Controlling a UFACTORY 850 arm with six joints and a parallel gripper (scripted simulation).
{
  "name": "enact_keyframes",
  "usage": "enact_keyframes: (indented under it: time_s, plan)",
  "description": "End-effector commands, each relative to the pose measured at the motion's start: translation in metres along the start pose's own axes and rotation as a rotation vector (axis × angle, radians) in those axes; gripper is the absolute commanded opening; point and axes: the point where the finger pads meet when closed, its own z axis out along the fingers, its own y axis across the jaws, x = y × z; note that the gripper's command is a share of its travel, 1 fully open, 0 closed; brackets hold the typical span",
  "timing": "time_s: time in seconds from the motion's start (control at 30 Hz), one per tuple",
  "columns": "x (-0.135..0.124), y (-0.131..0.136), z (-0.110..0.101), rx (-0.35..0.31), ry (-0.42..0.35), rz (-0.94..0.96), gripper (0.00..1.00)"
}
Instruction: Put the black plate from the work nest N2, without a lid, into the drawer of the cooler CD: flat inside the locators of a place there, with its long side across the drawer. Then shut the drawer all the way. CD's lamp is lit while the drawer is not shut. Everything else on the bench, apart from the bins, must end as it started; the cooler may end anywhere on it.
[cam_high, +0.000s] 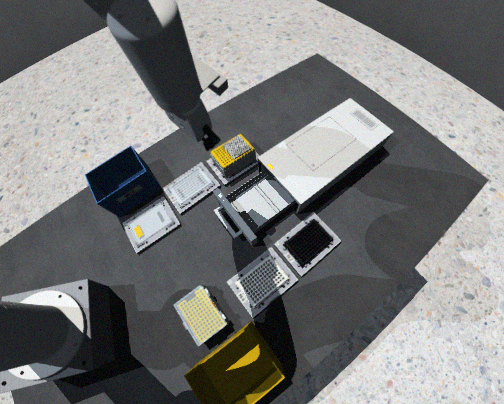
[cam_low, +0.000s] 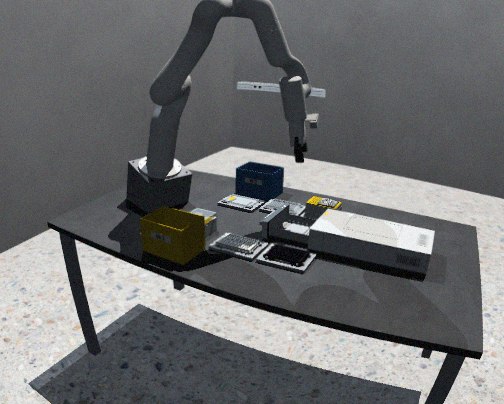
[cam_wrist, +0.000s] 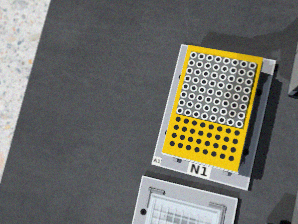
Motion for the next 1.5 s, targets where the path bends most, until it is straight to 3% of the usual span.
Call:
enact_keyframes:
  time_s: [0.0, 1.47]
  plan:
    - [-0.016, 0.015, -0.007, -0.030, -0.018, 0.021, 1.00]
    - [-0.129, 0.102, -0.045, -0.204, -0.106, 0.188, 1.00]
